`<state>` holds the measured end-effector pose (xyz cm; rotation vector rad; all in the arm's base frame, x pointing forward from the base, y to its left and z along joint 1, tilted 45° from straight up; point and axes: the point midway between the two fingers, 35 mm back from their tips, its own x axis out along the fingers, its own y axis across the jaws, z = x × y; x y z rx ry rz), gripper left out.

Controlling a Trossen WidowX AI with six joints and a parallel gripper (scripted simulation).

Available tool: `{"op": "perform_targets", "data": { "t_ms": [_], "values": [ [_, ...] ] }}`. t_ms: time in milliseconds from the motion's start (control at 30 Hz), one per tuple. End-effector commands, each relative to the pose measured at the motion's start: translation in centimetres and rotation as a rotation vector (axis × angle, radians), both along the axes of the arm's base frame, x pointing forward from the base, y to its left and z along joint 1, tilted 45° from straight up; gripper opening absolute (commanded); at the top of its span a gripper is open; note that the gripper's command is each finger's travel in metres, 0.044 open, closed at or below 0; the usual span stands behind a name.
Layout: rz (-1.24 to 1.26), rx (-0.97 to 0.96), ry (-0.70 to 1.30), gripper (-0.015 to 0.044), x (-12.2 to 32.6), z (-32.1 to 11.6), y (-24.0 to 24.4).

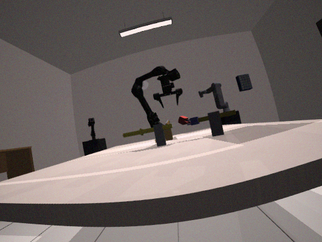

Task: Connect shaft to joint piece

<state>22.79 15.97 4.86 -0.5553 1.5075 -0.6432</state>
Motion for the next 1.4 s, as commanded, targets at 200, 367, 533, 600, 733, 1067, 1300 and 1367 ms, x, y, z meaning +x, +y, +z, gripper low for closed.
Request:
{"op": "perform_targets", "data": {
  "t_ms": [200, 367, 533, 600, 733, 1067, 1300, 1367],
  "values": [
    [0.057, -0.023, 0.102, 0.044, -0.6, -0.6, -1.1],
    [0.147, -0.037, 0.232, 0.044, -0.5, -1.2, -1.5],
    [0.235, -0.046, 0.365, 0.044, -0.5, -1.8, -2.0],
    [0.27, -0.048, 0.418, 0.044, -0.5, -2.0, -2.2],
    [0.338, -0.051, 0.526, 0.044, -0.5, -2.4, -2.6],
    [0.461, -0.045, 0.732, 0.044, -0.5, -3.3, -3.3],
    [0.461, -0.045, 0.731, 0.044, -0.5, -3.8, -3.8],
    [0.461, -0.045, 0.731, 0.044, -0.5, -4.5, -4.4]
  ]
}}
